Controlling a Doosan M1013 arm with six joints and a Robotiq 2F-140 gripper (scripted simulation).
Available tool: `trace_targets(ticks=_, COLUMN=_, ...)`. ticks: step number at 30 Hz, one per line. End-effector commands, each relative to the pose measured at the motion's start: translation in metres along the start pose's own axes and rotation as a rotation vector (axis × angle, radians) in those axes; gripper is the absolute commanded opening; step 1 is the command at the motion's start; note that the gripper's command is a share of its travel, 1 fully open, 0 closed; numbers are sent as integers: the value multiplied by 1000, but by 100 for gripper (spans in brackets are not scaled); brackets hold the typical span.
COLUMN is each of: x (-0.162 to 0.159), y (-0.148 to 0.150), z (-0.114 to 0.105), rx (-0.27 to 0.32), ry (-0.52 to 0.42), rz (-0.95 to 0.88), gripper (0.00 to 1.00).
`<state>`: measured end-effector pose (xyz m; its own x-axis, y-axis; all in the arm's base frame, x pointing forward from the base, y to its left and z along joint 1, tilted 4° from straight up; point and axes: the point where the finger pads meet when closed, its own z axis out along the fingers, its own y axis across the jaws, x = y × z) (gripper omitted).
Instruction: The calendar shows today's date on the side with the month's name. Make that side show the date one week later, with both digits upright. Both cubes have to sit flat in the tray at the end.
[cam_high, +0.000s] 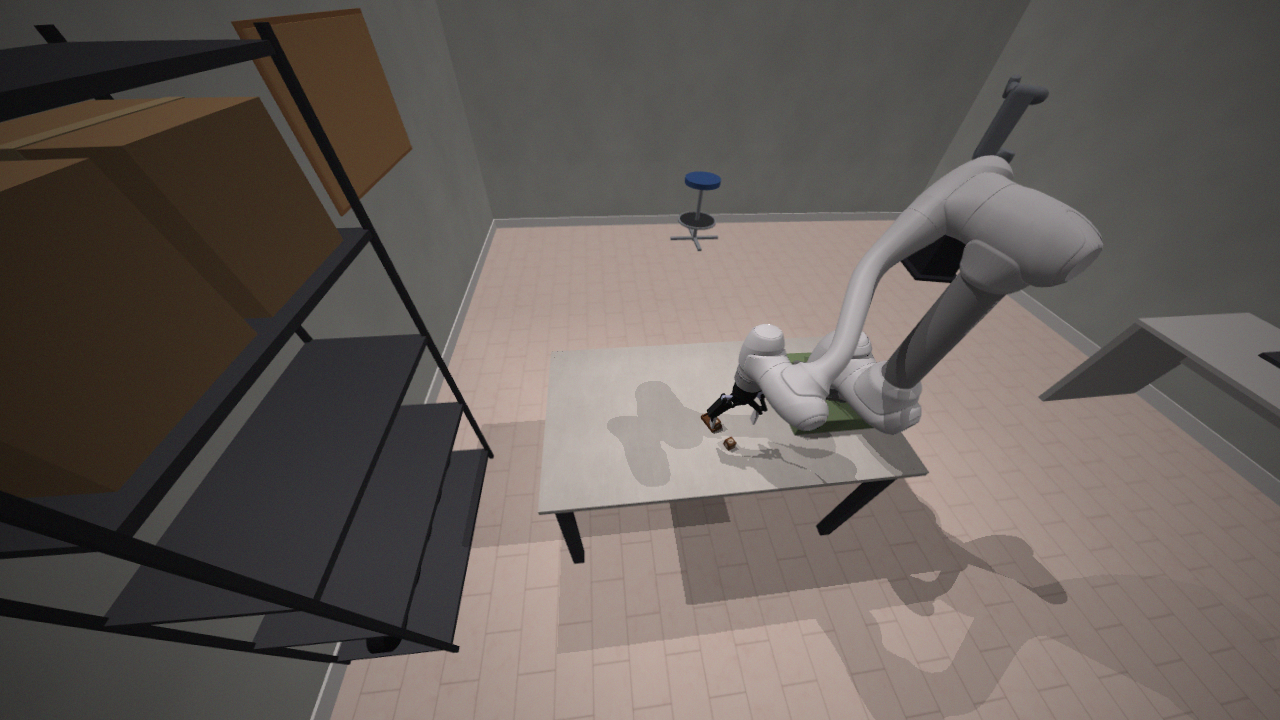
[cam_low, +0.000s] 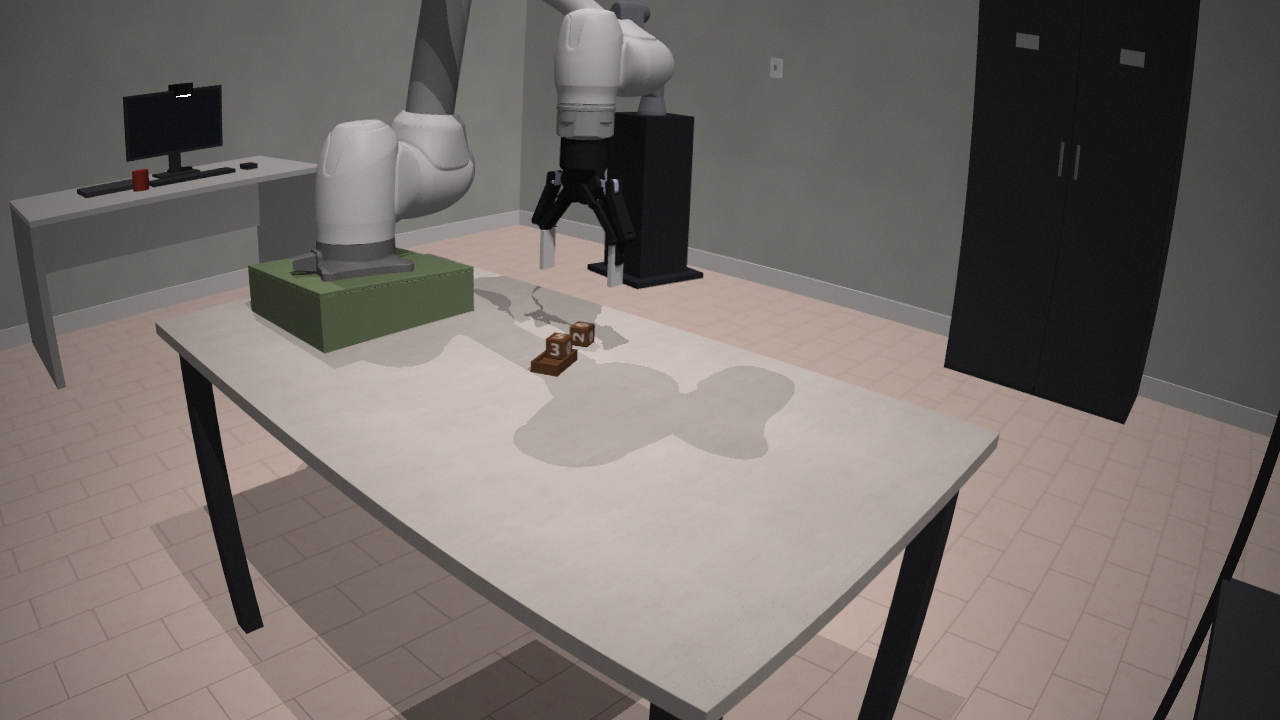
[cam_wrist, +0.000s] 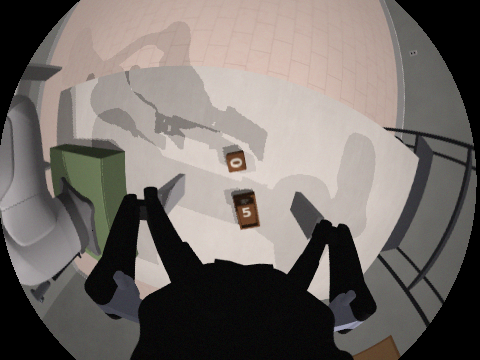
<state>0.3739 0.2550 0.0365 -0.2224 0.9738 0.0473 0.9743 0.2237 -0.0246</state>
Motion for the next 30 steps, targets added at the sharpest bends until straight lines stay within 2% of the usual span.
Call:
trace_targets(ticks=1, x=8, y=-3, z=1, rx=2, ry=13, rz=-147, gripper=100)
trace_targets(ticks=6, x=18, y=-8, z=4, rx=1, ry=13, rz=-341, gripper=100)
trace_targets(ticks=11, x=19, y=-9, z=4, rx=1, ry=13, rz=-363, gripper=100)
trace_targets(ticks=12, x=19, y=-9, z=4, rx=1, ry=13, rz=-363, gripper=36)
trace_targets(ticks=30, x=19, y=-9, z=4, rx=1, ry=13, rz=-363, gripper=36)
